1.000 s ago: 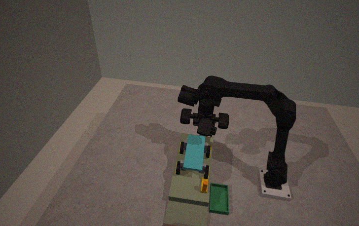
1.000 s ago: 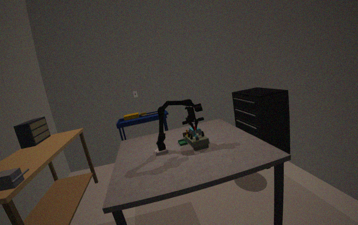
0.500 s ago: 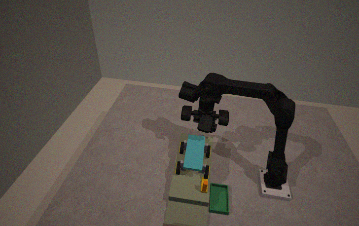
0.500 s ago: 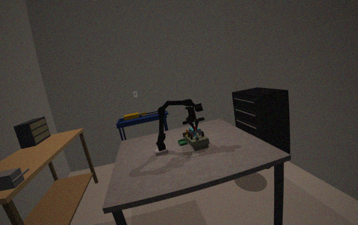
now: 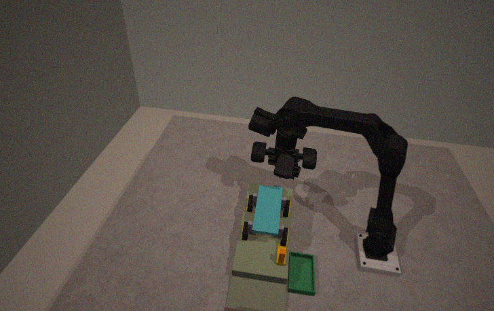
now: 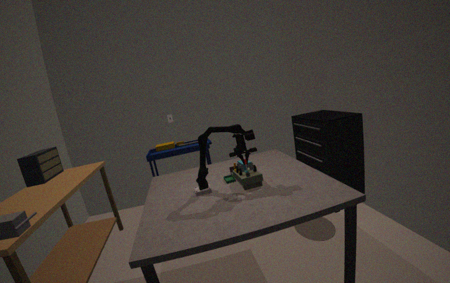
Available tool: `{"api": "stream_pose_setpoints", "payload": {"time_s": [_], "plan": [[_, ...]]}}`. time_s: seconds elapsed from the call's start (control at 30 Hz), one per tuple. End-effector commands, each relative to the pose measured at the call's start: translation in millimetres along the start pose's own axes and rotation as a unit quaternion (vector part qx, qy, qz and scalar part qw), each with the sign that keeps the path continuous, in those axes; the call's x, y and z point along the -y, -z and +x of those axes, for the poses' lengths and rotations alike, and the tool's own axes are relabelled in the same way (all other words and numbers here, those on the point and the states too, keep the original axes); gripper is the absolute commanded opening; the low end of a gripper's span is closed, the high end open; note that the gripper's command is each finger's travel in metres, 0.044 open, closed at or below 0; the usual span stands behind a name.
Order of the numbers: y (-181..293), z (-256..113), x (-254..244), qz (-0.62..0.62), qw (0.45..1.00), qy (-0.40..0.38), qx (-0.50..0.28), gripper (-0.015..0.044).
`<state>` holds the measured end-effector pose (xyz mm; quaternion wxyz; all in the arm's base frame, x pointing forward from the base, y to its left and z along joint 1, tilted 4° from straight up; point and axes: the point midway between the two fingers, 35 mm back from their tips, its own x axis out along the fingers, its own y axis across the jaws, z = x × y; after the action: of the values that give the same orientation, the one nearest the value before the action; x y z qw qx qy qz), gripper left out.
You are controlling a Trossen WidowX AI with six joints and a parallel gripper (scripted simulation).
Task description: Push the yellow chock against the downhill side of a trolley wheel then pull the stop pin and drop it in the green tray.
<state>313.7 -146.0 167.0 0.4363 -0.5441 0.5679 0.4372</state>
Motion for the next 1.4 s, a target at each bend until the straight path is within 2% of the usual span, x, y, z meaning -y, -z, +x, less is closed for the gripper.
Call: {"api": "stream_pose_setpoints", "payload": {"time_s": [0.0,0.73,0.9,1.37], "plan": [[1.0,0.2,-13.3,0.000,1.000,0.000,-0.002,0.0000],[3.4,2.5,-78.1,-0.001,1.000,-0.003,-0.002,0.0000],[2.8,2.5,-78.8,-0.001,1.000,-0.003,-0.002,0.0000],[-47.9,-3.9,-74.7,-0.001,1.000,-0.003,0.000,0.0000]]}}
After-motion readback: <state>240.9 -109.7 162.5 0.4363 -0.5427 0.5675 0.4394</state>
